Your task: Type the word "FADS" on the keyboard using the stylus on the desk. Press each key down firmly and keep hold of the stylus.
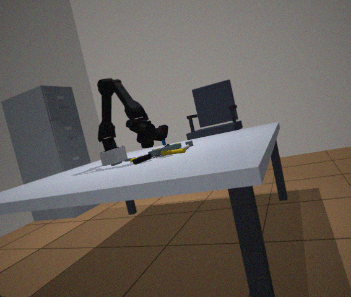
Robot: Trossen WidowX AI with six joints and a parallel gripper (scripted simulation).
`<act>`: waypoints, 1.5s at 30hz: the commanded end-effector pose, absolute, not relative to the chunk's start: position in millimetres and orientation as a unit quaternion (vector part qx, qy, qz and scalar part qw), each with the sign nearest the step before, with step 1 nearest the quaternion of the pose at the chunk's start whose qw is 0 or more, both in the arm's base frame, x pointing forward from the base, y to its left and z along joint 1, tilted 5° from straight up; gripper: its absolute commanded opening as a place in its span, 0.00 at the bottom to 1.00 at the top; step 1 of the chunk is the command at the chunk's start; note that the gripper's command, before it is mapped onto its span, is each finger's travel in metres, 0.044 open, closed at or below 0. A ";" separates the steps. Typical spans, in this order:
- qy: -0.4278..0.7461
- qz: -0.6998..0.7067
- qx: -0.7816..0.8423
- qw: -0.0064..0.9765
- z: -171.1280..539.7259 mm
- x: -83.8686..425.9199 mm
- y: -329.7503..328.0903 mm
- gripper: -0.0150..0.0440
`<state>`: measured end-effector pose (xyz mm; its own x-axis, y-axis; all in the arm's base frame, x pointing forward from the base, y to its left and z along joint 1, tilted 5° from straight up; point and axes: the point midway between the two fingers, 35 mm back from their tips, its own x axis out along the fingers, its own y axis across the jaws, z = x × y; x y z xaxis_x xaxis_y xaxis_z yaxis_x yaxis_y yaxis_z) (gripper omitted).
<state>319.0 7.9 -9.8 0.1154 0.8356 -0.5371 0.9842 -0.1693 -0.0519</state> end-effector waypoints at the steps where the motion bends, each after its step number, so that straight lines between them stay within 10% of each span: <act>1: 0.625 -0.229 0.729 0.162 -10.0 318.6 8.1 0.39; 45: 0.624 -0.232 0.729 0.164 24.1 324.9 91.2 0.25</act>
